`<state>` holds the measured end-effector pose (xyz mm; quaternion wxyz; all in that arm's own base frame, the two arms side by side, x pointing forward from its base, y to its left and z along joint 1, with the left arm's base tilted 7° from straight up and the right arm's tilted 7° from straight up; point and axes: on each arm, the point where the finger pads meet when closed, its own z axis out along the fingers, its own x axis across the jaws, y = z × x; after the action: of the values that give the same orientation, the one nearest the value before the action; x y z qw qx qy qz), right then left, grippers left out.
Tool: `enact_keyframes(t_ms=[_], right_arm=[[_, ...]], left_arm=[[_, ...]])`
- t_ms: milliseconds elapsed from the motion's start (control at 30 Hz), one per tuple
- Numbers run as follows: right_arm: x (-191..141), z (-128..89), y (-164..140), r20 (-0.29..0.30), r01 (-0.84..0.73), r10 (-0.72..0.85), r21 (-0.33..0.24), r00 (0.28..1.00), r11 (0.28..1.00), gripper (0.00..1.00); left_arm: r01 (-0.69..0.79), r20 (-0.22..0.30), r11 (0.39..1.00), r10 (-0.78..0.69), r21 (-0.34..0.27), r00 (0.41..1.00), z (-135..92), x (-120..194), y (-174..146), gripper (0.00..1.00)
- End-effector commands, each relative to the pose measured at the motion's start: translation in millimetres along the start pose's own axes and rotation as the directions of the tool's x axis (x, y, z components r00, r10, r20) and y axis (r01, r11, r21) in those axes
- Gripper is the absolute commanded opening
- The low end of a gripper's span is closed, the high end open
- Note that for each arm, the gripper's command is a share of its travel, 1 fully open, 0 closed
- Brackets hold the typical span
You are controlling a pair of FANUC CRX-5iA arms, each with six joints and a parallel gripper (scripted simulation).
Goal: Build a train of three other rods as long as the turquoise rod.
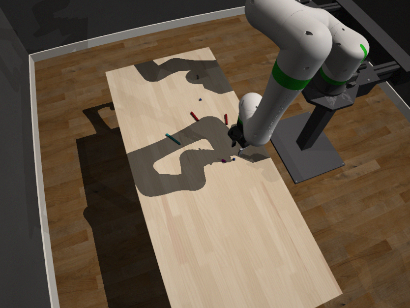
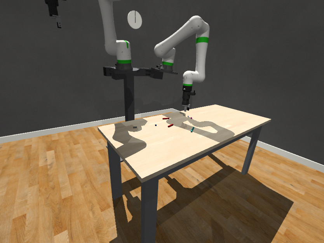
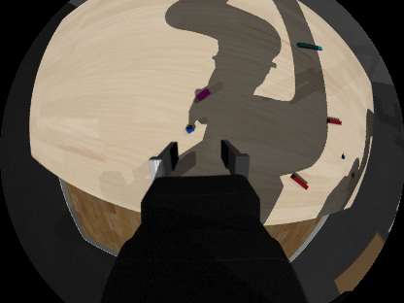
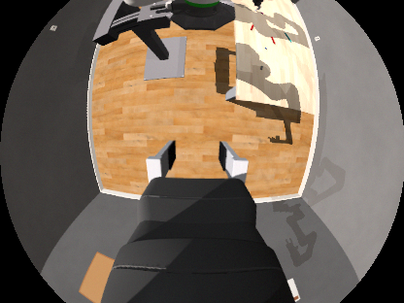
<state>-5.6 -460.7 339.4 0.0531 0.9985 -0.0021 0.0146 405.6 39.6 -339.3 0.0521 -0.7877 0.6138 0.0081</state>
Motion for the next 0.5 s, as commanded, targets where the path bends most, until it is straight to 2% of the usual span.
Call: enact_keyframes(t_ms=[0, 33, 133, 233, 467], right_arm=[[-0.2, -1.0, 0.3, 0.0, 0.0, 0.0, -0.002, 1.0, 1.0, 1.0], [-0.2, -1.0, 0.3, 0.0, 0.0, 0.0, -0.002, 1.0, 1.0, 1.0], [-0.2, -1.0, 0.3, 0.0, 0.0, 0.0, -0.002, 1.0, 1.0, 1.0], [-0.2, -1.0, 0.3, 0.0, 0.0, 0.0, -0.002, 1.0, 1.0, 1.0], [-0.2, -1.0, 0.3, 0.0, 0.0, 0.0, -0.002, 1.0, 1.0, 1.0]], left_arm=[[0.113, 0.008, 0.994, -0.113, 0.008, 0.994, -0.2, 2.2, -1.1, 1.0], [0.113, 0.008, 0.994, -0.113, 0.008, 0.994, -0.2, 2.2, -1.1, 1.0], [0.274, 0.007, 0.962, -0.275, 0.01, 0.962, 0.1, 5.2, -2.0, 1.0], [0.361, 0.007, 0.933, -0.361, 0.011, 0.933, 0.3, 7.0, -2.2, 1.0], [0.597, 0.004, 0.802, -0.598, 0.013, 0.802, 0.7, 13.0, -1.2, 1.0]])
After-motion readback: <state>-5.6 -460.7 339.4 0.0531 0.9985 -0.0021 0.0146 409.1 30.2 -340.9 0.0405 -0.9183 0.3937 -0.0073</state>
